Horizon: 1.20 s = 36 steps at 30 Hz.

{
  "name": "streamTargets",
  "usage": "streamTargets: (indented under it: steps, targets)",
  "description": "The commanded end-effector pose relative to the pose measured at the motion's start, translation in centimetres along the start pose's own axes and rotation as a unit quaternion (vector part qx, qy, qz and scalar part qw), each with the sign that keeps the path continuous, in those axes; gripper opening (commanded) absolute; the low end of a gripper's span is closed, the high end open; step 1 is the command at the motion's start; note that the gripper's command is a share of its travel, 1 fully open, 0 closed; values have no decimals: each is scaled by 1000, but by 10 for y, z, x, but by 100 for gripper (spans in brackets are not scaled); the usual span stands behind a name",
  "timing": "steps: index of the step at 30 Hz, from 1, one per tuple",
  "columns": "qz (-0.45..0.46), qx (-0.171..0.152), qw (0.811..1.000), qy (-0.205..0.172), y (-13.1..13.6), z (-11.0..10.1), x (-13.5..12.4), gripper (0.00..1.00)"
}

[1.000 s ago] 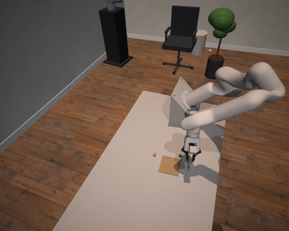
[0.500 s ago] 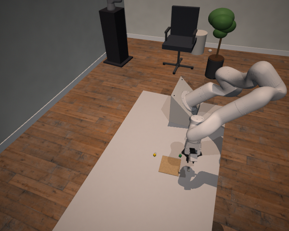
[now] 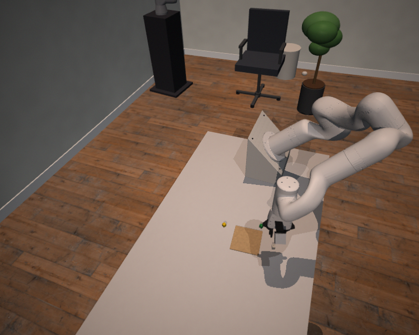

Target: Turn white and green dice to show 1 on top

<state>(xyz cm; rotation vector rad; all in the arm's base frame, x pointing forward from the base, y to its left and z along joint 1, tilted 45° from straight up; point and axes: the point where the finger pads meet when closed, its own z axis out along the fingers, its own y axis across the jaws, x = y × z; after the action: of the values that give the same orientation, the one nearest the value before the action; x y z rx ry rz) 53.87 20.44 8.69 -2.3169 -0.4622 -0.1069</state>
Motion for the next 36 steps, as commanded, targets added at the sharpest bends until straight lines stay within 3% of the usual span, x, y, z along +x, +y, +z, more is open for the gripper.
streamTargets:
  steps: [1,17,27,36]
  targets:
    - [3,5,1000,-18,-1,-1,2,100]
    - [-17,5,1000,-18,-1,0,2,100]
    - [-126,8,992,-17,-1,4,1,100]
    - [-249,10,968,-16,-1,8,0,100]
